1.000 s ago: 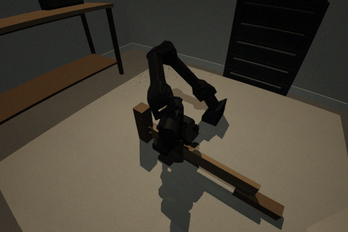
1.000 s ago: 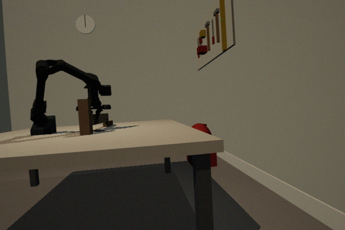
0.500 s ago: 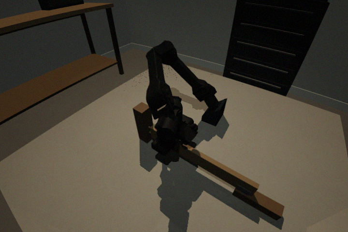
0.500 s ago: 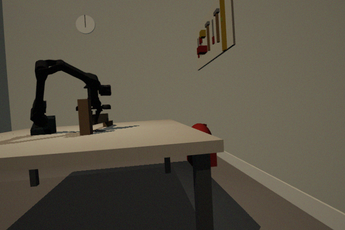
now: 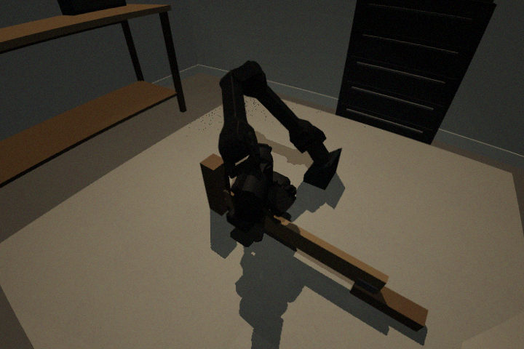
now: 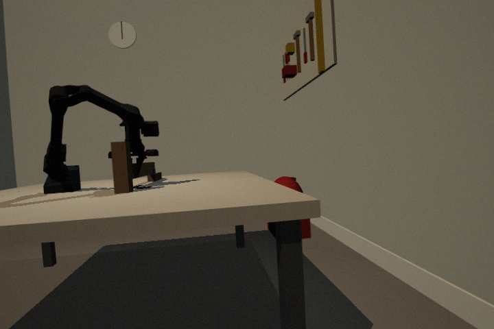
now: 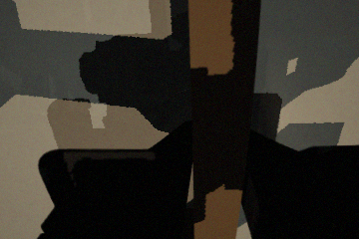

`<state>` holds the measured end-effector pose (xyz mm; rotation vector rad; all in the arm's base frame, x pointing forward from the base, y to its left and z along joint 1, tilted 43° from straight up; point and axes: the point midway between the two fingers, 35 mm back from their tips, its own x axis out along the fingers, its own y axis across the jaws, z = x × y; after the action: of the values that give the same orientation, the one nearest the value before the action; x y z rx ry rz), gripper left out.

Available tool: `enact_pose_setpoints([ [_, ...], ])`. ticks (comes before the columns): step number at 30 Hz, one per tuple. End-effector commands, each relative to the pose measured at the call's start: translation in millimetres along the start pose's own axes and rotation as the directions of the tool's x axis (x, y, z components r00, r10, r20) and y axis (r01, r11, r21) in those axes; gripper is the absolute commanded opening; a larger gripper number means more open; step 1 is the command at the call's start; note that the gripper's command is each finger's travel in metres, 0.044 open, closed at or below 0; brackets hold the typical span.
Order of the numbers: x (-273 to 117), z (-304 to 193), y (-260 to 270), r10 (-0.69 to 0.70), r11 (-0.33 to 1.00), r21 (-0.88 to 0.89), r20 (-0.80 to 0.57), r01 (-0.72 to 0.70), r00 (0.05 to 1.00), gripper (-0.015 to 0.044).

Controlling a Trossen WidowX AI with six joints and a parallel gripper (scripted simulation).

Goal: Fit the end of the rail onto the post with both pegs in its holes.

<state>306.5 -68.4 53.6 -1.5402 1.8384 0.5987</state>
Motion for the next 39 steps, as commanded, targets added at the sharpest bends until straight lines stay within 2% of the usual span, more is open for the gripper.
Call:
enact_pose_setpoints([
  [1, -1.7, -1.9, -0.4, -0.005, 1.0, -0.005, -0.001, 0.005, 1.0, 0.0],
  [39, -0.8, -13.1, -0.4, -0.005, 1.0, -0.005, -0.001, 0.005, 1.0, 0.0],
])
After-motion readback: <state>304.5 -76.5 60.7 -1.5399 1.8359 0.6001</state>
